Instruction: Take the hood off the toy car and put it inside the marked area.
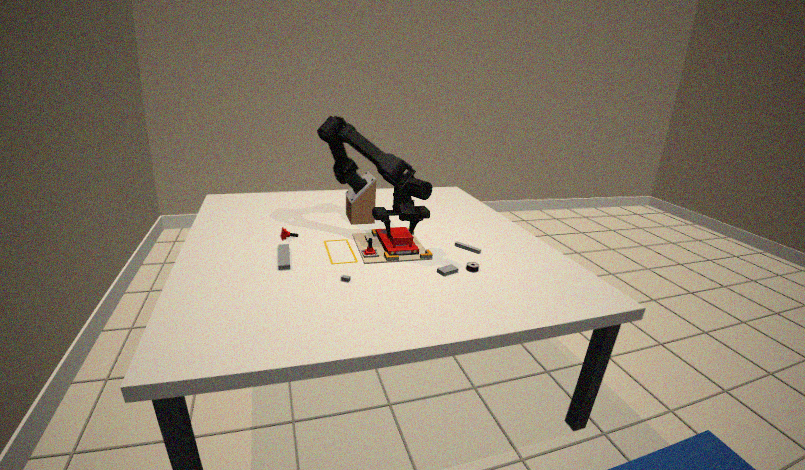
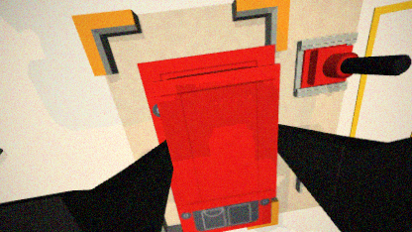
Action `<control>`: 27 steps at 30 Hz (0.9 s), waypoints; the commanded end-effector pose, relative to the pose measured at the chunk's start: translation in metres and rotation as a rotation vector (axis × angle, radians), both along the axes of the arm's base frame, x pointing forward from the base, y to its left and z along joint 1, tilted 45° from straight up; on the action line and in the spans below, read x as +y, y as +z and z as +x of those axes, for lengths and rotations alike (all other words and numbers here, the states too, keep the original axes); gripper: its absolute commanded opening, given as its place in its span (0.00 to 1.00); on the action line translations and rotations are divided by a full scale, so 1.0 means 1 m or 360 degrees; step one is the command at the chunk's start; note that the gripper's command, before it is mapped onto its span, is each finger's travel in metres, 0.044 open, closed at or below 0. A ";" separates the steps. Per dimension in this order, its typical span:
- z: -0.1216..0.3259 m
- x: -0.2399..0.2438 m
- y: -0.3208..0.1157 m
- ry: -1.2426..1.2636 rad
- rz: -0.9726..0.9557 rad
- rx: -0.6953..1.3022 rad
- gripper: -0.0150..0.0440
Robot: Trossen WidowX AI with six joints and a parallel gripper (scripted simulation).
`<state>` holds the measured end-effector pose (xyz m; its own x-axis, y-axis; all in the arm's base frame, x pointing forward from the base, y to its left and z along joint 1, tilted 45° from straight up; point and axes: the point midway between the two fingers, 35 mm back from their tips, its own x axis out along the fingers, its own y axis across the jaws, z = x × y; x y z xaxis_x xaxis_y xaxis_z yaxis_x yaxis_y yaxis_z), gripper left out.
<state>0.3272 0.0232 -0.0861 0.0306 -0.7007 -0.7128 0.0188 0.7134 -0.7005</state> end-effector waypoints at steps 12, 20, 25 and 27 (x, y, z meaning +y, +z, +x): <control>0.002 0.009 0.009 -0.0001 0.0011 -0.0013 0.25; 0.002 0.021 0.020 0.0000 0.0013 -0.0013 0.25; 0.000 0.041 0.041 0.0000 0.0013 -0.0012 0.25; 0.000 0.042 0.042 0.0000 0.0013 -0.0012 0.25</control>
